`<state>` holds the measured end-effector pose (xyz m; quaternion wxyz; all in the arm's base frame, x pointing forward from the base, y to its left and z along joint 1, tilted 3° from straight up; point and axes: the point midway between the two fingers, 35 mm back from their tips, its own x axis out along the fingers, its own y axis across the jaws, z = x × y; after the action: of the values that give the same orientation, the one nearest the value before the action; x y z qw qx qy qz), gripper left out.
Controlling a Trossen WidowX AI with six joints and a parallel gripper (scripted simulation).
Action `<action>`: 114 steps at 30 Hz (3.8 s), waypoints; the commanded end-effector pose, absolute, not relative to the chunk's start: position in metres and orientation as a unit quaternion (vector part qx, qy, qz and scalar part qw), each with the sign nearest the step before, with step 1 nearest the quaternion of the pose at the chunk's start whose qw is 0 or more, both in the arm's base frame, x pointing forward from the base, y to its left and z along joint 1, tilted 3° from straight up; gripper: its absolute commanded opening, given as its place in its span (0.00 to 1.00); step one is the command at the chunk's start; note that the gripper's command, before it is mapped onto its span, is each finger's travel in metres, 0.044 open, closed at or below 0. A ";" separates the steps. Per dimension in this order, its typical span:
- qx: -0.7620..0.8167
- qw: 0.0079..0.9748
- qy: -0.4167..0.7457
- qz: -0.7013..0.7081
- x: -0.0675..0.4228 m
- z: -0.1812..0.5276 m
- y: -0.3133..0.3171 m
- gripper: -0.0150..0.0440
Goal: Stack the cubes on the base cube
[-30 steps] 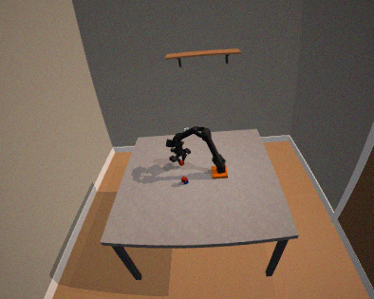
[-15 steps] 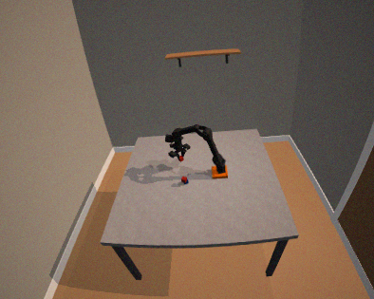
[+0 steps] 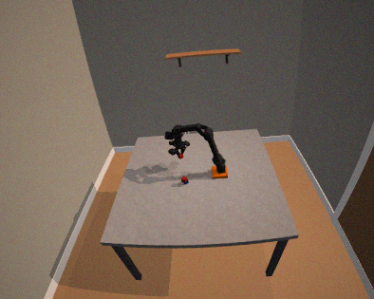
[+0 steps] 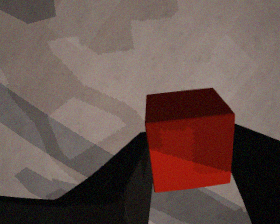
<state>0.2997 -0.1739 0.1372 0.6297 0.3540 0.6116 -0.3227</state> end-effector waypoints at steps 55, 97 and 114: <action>-0.327 0.643 0.603 0.340 0.293 0.133 0.003 0.43; -0.345 0.634 0.594 0.357 0.293 0.073 0.010 0.43; -0.344 0.634 0.594 0.356 0.293 0.071 0.010 0.43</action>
<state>0.2934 0.0102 0.0721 0.6340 -0.3444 0.5929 0.3576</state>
